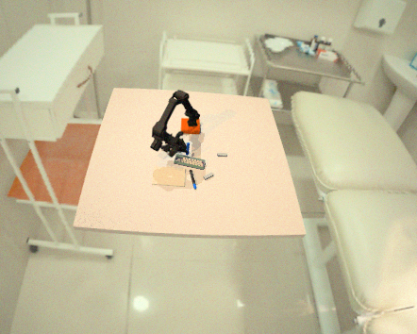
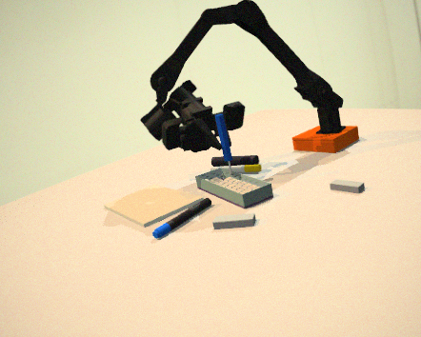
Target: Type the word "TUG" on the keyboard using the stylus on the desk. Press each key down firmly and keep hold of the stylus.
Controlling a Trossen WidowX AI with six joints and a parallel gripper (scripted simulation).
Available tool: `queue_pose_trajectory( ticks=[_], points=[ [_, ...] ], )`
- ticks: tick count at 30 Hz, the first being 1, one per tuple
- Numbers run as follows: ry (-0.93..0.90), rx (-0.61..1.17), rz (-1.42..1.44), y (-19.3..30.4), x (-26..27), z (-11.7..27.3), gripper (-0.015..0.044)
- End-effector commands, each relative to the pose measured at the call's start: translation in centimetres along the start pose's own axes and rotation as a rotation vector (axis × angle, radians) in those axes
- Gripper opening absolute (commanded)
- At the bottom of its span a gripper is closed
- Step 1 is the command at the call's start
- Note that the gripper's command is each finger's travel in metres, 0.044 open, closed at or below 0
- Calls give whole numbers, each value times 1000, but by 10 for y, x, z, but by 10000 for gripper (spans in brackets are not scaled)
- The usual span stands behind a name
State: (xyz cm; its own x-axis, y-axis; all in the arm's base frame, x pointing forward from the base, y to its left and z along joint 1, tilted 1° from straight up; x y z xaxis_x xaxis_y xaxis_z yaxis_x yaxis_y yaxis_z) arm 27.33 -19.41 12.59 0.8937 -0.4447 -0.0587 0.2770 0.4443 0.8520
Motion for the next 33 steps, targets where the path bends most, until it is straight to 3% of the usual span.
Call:
queue_pose_trajectory(
  ticks=[1,33],
  points=[
    [0,-2,6,-2,0,-1,81],
    [0,-2,6,-15,2,-9,81]
  ],
)
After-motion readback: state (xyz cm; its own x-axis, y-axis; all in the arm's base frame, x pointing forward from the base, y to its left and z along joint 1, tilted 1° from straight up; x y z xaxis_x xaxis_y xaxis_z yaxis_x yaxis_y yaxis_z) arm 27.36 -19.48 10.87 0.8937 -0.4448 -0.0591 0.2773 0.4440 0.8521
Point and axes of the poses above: the point midway between the two fingers, 35 mm back from their tips, its own z axis back along the fingers, its own x axis across the jaws, y = z × x, the point moved 9 cm from there along z, back along the fingers, and after that the axes turned 6 degrees about -z, right-handed, at the moved point
